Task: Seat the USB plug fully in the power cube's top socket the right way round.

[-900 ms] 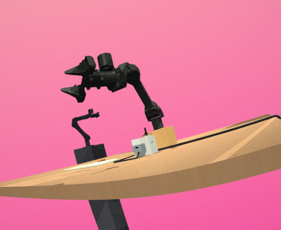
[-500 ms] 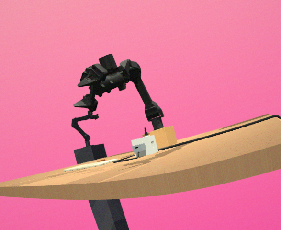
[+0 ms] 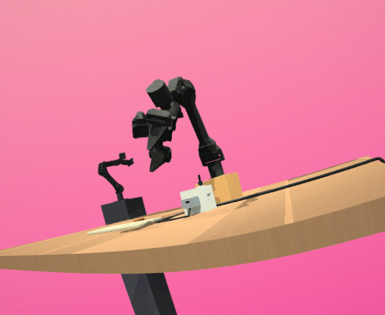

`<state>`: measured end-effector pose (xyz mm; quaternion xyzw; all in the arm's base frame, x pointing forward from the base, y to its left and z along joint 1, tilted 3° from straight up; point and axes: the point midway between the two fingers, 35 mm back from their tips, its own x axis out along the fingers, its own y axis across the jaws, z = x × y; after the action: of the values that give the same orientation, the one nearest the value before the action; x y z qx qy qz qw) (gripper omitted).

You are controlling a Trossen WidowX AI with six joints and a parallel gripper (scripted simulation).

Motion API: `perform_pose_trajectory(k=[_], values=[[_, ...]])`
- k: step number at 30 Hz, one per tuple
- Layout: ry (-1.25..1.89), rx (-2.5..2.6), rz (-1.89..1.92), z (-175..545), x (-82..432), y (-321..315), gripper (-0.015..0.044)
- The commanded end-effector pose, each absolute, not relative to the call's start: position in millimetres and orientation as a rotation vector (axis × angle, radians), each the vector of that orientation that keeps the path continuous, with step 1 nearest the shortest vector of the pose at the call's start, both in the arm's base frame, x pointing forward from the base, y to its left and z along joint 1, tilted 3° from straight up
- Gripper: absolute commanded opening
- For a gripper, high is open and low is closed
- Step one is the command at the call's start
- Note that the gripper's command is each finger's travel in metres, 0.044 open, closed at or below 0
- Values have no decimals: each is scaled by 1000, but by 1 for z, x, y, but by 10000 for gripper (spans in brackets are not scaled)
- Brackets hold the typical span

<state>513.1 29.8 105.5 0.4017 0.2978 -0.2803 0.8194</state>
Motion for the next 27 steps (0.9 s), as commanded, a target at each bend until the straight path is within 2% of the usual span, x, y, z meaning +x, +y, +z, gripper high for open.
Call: perform_pose_trajectory(k=[1,12,27], values=[[884,1005,-768,85,438,44,440],[1178,1137,-1167,74,321,55,440],[1185,1139,-1183,73,319,57,440]])
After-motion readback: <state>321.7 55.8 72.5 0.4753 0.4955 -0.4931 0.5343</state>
